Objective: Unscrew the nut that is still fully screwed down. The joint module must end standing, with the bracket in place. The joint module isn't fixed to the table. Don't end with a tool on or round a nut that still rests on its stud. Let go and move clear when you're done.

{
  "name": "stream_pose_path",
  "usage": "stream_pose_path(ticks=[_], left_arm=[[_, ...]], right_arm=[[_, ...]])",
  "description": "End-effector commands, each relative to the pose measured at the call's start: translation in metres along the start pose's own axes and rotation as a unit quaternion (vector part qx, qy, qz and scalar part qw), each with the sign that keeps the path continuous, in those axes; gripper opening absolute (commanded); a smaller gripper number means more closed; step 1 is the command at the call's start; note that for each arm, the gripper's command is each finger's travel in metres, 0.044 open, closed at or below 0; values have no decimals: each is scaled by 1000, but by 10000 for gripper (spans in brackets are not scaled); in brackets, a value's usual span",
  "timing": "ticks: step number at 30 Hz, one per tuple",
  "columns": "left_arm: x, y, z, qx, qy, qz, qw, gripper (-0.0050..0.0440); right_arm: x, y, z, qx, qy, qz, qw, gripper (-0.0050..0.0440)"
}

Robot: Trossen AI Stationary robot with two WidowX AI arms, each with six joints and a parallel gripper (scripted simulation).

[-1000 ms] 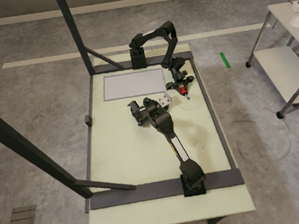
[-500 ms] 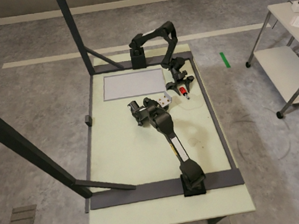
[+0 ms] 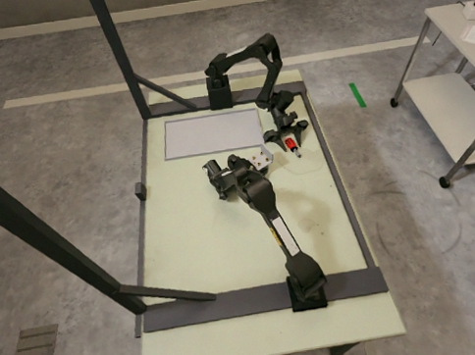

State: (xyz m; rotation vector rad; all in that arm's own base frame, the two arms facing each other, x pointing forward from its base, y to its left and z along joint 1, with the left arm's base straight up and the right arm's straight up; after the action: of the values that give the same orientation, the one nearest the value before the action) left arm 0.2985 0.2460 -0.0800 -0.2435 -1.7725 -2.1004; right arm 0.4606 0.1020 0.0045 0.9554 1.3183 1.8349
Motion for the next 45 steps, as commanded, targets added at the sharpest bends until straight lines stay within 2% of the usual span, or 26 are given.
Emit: stream_pose_path(ticks=[1, 8, 20, 25, 37, 45], left_arm=[[-2, 9, 4, -9, 3, -11, 1000, 300], [-2, 9, 4, -9, 3, -11, 1000, 300], [20, 17, 7, -13, 4, -14, 1000, 300], [20, 17, 7, -12, 4, -14, 1000, 300], [39, 21, 7, -13, 5, -13, 1000, 300], [44, 22, 8, -13, 5, -12, 1000, 300]], right_arm=[[2, 21, 10, -26, 4, -2, 1000, 245], [2, 21, 10, -26, 4, -2, 1000, 245], [2, 21, 10, -26, 4, -2, 1000, 245], [2, 21, 10, -26, 4, -2, 1000, 245], [2, 21, 10, -26, 4, -2, 1000, 245], [2, 21, 10, -26, 4, -2, 1000, 245]])
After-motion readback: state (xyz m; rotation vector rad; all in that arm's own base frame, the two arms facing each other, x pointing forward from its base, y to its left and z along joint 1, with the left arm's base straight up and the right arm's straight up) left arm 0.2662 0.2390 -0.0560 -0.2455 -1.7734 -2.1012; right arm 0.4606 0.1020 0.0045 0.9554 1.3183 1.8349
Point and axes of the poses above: on each arm, the point midway between the two fingers, 35 mm back from their tips, its own x axis back along the fingers, its own z axis across the jaws, y = z × x, the point moved 3 cm from there along x, back along the fingers, and after that the axes turned 13 degrees about -x, right-handed, at the moved point
